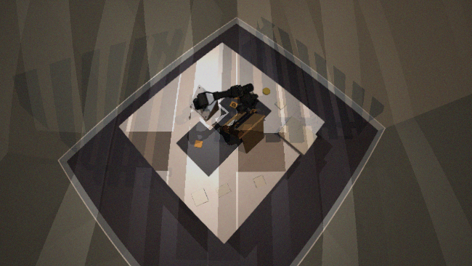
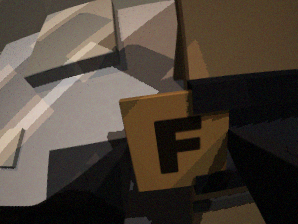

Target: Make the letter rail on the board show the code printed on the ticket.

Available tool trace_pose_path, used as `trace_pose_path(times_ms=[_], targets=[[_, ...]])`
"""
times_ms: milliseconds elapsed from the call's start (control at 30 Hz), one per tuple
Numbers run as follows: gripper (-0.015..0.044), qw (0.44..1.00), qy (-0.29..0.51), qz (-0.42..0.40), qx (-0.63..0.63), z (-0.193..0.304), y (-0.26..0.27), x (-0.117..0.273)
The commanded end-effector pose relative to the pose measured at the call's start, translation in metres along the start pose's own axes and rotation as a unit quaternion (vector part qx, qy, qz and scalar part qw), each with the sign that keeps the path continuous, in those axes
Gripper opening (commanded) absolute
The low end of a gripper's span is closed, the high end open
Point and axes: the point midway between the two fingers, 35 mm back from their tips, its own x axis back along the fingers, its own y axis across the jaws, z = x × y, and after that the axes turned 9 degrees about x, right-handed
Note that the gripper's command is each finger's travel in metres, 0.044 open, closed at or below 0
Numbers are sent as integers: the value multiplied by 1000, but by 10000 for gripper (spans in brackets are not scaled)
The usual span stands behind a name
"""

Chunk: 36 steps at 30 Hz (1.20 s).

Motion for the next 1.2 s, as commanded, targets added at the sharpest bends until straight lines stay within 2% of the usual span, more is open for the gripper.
trace_pose_path(times_ms=[0, 1167], targets=[[0, 1000, 0, -2, 2, 1, -3, 1], [0, 1000, 0, -1, 2, 4, -20, 0]])
